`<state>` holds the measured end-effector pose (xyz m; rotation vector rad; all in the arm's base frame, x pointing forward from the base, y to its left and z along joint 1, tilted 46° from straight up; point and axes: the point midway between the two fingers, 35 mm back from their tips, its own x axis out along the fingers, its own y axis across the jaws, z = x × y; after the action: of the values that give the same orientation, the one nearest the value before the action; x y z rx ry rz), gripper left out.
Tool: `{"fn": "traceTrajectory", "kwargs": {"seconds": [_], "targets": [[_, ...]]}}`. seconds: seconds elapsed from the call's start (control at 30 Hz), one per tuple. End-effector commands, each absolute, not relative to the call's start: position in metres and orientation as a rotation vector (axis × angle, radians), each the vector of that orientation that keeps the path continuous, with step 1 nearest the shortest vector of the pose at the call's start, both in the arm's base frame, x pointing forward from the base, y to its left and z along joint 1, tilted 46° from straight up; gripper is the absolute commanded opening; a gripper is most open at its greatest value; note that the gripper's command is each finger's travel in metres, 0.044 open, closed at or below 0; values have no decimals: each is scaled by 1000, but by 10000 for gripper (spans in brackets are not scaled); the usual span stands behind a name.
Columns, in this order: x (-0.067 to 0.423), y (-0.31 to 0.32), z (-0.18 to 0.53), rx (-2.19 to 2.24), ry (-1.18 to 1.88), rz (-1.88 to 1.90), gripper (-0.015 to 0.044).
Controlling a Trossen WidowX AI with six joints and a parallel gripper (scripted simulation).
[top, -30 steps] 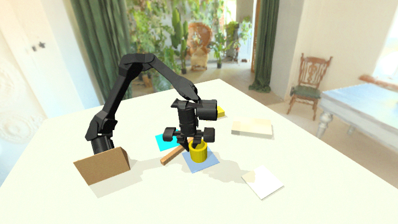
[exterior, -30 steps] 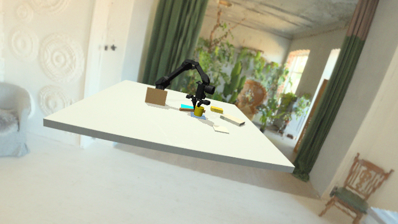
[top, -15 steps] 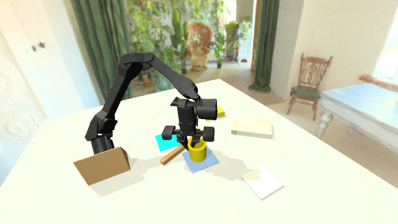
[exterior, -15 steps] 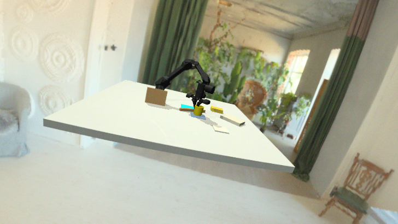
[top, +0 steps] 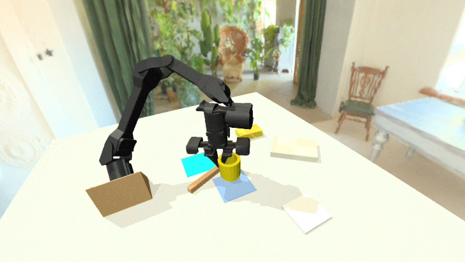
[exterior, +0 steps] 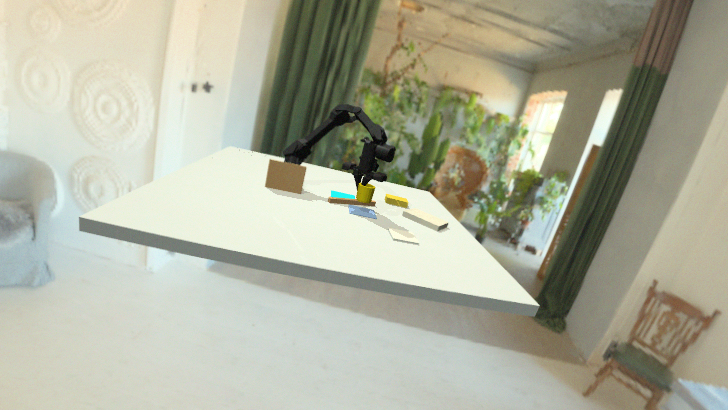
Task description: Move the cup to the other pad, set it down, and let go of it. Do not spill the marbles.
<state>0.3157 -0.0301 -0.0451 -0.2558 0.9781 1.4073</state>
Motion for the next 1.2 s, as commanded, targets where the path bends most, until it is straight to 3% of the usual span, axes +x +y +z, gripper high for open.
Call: {"fn": "traceTrajectory", "kwargs": {"seconds": [0.0, 1.17], "targets": [[316, -30, -46, -255, 979, 1406, 0], [296, -6, -16, -259, 978, 1411, 0]]}}
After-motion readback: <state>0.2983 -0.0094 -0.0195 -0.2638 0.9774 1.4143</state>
